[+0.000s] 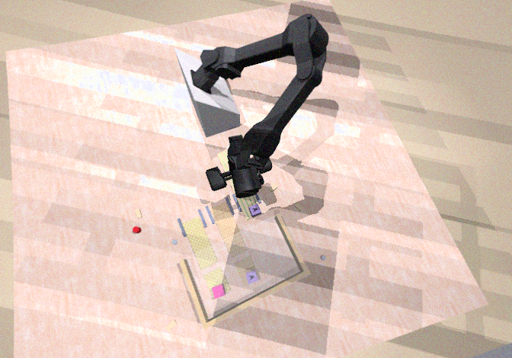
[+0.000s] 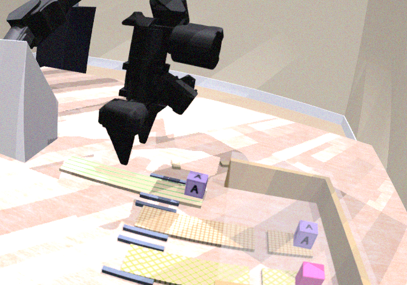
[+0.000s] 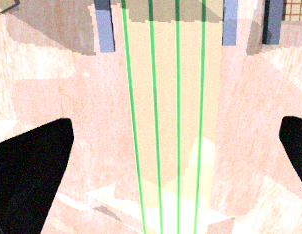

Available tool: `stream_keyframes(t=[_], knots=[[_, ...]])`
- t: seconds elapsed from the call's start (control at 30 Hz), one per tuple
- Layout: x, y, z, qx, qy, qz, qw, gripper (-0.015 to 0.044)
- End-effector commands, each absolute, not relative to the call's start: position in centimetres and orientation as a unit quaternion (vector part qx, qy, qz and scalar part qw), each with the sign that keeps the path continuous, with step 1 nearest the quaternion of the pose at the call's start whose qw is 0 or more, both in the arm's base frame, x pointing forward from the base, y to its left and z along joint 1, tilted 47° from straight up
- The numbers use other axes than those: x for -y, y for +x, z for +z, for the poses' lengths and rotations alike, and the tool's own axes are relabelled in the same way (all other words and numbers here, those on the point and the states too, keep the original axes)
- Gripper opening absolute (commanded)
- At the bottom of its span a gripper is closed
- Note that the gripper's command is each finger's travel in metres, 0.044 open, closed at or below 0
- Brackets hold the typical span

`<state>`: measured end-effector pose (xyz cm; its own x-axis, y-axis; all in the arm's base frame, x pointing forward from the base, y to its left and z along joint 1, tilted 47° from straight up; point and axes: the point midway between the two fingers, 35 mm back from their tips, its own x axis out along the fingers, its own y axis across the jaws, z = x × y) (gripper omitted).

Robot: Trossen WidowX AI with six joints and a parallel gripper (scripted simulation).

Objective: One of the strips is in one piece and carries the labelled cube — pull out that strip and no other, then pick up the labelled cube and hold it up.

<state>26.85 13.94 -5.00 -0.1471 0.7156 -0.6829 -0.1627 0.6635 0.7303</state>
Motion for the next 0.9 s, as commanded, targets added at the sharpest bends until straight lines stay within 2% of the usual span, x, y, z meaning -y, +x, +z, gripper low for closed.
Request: stream_keyframes(t=[0.0,0.87], knots=[[-14.3,28.3,-4.7,-0.669,0.209,0.355,0.619,0.0440],[-16.1,36.9,-3.0,-0.667,0.208,0.356,0.621,0.0440]])
